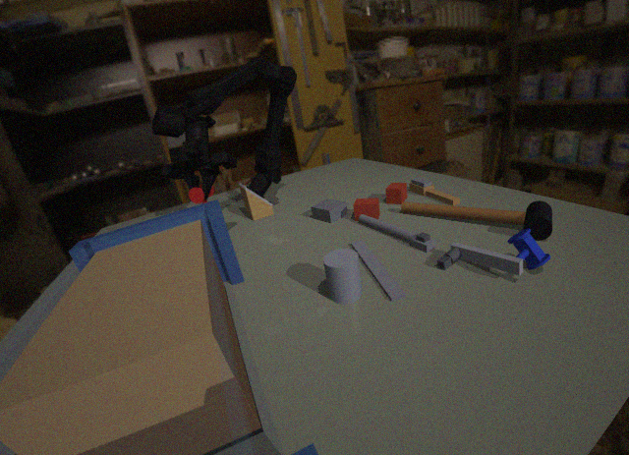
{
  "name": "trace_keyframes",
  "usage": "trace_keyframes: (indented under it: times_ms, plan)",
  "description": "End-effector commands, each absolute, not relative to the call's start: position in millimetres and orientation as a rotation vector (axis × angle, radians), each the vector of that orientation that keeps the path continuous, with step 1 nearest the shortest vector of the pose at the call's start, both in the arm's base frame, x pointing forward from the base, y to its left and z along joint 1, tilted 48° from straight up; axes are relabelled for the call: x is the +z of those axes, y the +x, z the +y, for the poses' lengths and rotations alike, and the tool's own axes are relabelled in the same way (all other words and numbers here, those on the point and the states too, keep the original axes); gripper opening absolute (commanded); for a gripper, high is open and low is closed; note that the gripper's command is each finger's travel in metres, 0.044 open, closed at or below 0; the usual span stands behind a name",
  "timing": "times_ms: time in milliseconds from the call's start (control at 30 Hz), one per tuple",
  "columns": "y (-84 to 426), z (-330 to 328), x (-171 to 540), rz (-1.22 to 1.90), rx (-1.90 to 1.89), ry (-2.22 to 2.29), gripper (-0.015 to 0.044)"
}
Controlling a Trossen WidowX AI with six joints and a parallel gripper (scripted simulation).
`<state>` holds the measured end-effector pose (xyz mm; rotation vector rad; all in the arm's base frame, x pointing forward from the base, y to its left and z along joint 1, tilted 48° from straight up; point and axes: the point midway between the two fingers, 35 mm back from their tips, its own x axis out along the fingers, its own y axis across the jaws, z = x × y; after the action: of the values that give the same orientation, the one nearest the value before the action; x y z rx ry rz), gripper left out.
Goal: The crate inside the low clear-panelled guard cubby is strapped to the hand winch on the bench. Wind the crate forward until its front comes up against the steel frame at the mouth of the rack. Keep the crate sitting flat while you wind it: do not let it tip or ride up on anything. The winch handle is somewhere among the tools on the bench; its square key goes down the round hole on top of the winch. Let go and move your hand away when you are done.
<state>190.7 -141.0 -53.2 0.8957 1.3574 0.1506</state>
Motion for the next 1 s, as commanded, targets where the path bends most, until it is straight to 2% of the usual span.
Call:
trace_keyframes:
  times_ms: [0, 967]
  plan:
    - [174.3, -146.1, -59.0, 1.392, 0.123, 0.895, 0.0000]
    - [142.1, -170.3, -76.1, 1.394, 0.120, 0.893, 0.0000]
